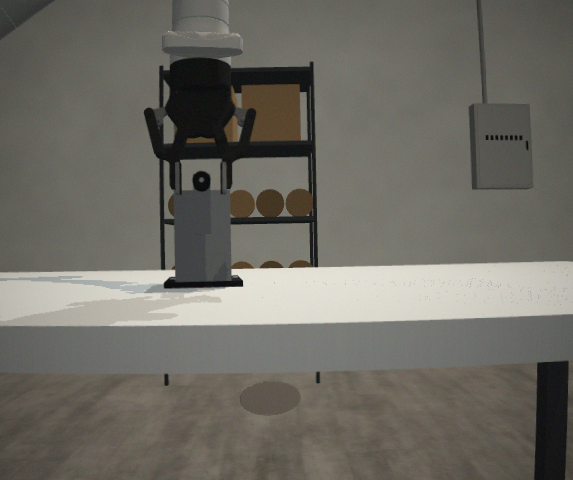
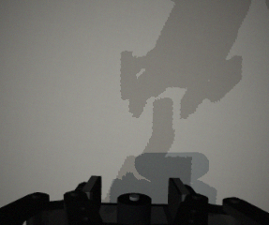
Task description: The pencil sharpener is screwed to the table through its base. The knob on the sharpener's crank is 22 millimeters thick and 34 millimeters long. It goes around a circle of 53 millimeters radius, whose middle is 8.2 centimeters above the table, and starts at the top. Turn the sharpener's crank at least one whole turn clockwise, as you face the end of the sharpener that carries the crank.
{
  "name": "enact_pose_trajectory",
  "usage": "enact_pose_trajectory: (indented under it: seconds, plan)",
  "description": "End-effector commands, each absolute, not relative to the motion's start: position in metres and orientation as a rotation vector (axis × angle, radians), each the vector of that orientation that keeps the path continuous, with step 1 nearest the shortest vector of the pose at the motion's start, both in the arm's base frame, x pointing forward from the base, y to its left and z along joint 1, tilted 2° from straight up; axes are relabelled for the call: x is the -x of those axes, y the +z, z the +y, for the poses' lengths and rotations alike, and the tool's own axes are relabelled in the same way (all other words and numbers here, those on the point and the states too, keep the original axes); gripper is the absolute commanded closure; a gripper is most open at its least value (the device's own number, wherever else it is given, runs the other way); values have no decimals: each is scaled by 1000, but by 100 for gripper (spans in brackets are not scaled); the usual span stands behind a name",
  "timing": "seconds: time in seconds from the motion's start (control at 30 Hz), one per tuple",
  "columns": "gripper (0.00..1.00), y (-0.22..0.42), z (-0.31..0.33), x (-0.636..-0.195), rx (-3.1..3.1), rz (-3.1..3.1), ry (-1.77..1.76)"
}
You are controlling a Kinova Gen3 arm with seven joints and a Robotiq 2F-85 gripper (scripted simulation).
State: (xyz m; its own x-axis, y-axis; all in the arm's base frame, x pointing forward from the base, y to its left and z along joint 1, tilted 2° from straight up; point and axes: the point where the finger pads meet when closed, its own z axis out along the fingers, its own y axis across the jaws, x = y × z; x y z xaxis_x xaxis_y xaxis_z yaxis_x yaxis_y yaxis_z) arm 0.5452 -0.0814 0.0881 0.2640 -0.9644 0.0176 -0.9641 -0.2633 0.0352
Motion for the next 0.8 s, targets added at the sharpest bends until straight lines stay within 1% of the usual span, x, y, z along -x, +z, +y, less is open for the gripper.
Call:
enact_pose_trajectory:
  seconds: [0.0,0.17,0.2,0.77]
  plan:
    - [47,89,-81,-546,-2468,-1883,-9]
    - [47,89,-81,-546,-2468,-1883,-9]
    - [100,89,-81,-546,-2468,-1883,-9]
    - [100,89,-81,-546,-2468,-1883,-9]
